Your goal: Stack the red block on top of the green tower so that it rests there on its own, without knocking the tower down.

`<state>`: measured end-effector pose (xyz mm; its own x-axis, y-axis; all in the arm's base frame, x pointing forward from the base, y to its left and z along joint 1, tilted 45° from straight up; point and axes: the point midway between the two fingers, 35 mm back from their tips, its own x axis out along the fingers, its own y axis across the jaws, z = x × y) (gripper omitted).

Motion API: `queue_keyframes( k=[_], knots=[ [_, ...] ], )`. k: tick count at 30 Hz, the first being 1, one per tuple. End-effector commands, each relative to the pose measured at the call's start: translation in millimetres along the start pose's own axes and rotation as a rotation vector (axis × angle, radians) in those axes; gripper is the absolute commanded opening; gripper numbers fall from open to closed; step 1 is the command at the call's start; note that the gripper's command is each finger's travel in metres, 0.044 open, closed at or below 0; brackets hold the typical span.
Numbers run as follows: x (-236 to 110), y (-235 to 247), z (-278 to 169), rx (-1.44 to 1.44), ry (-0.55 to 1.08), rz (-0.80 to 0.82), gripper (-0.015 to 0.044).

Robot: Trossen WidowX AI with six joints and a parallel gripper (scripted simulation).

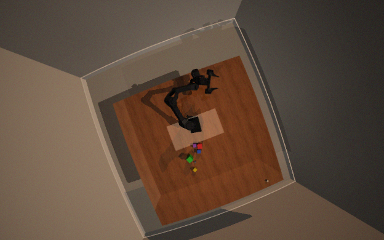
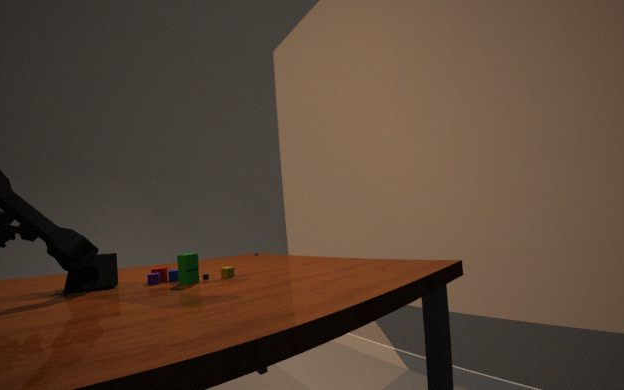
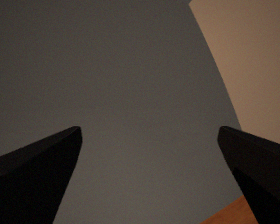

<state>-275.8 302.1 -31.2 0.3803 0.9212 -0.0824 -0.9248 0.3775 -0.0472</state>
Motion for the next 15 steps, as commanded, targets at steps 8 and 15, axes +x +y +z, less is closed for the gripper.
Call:
queue_keyframes(
  k=[8, 15],
  knots=[
    [52.1, -24.7, -1.2, -0.106, 0.116, -0.079, 0.044],
    [104.2, -68.3, 1.9, -0.163, 0.231, -0.208, 0.044]
  ],
)
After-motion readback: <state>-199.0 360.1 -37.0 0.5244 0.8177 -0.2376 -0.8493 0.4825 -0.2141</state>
